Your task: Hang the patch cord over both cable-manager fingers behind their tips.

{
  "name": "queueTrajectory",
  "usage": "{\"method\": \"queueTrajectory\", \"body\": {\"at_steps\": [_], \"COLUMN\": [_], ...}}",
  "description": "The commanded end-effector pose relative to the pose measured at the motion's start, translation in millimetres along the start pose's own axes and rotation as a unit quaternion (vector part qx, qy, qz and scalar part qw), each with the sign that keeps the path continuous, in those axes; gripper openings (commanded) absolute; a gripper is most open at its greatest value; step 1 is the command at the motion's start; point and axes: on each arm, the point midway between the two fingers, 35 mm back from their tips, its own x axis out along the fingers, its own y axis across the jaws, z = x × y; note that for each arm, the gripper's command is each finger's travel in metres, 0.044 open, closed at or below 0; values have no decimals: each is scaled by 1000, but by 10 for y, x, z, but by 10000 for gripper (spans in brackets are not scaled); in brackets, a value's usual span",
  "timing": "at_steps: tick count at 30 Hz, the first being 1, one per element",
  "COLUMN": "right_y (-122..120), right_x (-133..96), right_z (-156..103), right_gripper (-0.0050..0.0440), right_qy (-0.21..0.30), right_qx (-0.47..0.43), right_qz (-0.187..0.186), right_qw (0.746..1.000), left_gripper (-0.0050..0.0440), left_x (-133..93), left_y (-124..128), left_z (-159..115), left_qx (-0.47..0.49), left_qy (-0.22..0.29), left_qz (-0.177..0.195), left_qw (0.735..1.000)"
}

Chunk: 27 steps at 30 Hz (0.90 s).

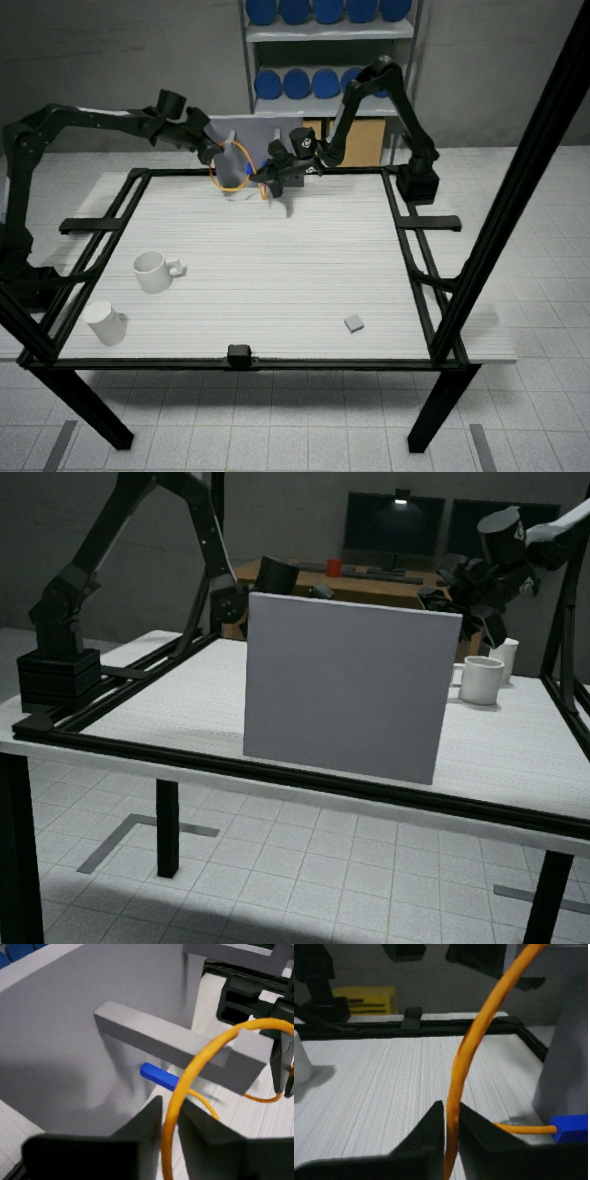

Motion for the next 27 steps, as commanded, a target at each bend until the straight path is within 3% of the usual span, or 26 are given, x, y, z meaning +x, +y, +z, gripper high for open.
{"method": "queueTrajectory", "body": {"at_steps": [1,27], "right_y": [7,22], "right_x": [-1,25], "right_z": [169,149], "right_gripper": [25,25], "right_qy": [-17,-10], "right_qx": [5,11], "right_qz": [0,-2], "right_qw": [1000,1000], "left_gripper": [40,40], "left_x": [-88,-88], "left_y": [4,4], "left_z": [138,138], "left_qx": [4,4], "left_qy": [-16,-16], "left_qz": [2,2], "left_qw": [1000,1000]}}
